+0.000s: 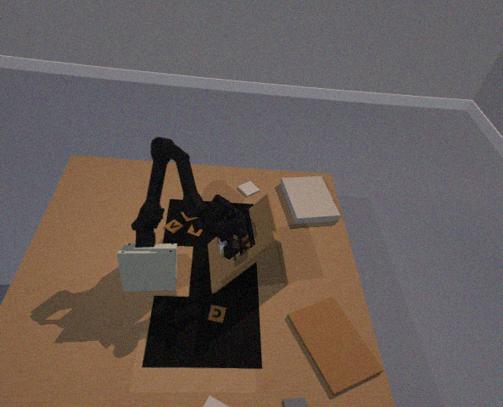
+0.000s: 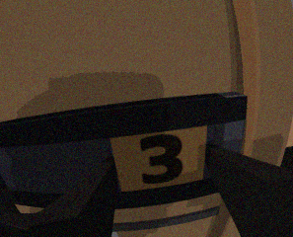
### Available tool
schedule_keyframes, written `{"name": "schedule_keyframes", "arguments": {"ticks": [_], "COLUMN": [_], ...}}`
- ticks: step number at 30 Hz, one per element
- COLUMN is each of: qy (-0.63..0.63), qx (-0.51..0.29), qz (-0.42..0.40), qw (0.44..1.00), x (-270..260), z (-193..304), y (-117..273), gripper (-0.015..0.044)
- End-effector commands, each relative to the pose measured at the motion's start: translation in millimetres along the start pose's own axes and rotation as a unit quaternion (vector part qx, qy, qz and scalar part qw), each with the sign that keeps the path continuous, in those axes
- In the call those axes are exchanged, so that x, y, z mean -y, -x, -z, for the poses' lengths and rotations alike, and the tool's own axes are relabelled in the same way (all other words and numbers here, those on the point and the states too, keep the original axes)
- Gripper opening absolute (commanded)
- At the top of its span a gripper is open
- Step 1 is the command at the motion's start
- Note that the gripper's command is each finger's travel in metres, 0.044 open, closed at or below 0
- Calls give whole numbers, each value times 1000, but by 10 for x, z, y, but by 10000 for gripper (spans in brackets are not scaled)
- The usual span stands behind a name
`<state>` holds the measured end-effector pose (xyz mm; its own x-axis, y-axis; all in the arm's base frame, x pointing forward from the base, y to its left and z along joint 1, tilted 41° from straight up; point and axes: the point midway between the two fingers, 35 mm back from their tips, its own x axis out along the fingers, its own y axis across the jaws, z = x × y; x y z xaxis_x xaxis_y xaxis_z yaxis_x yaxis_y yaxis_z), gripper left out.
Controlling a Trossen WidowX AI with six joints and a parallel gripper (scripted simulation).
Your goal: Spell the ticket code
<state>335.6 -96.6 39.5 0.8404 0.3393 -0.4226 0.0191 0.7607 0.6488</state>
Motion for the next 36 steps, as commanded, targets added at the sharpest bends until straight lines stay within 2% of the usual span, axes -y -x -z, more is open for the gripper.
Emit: {"name": "schedule_keyframes", "arguments": {"ticks": [1,6,7,36], "qy": [0,2,3,3], "qx": [0,-1,-1,-1], "qz": [0,-2,-2,-2], "qw": [1000,1000,1000,1000], "x": [-3,-1,-1,37], "z": [-2,-2,-2,-13], "y": [2,41,58,292], "gripper": [157,289,295,295]}}
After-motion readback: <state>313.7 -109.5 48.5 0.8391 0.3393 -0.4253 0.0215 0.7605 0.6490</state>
